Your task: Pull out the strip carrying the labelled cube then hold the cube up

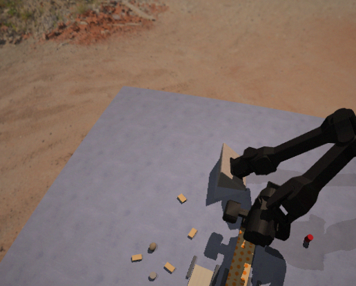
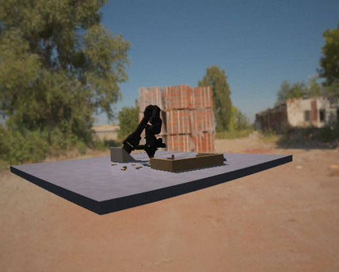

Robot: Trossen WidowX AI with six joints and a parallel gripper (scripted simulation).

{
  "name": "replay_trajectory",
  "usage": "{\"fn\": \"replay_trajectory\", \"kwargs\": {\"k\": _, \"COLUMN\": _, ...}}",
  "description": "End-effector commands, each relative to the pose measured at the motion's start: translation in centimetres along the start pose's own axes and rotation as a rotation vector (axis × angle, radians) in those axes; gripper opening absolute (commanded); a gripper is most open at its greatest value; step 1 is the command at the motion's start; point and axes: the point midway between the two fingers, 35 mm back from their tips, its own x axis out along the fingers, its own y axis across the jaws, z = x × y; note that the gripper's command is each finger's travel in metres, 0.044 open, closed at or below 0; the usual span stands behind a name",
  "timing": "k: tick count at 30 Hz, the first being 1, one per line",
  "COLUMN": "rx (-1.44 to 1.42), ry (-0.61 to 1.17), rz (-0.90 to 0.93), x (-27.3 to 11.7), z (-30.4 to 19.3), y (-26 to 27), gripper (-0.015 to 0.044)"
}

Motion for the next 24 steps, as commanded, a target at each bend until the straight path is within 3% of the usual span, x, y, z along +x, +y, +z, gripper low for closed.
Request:
{"fn": "replay_trajectory", "kwargs": {"k": 1, "rx": 0.012, "ry": 0.025, "rz": -0.003, "x": 0.39, "z": -0.83, "y": -0.23, "gripper": 0.0}}
{"fn": "replay_trajectory", "kwargs": {"k": 24, "rx": 0.002, "ry": 0.002, "rz": -0.001, "x": -0.21, "z": -0.02, "y": -0.03, "gripper": 0.0}}
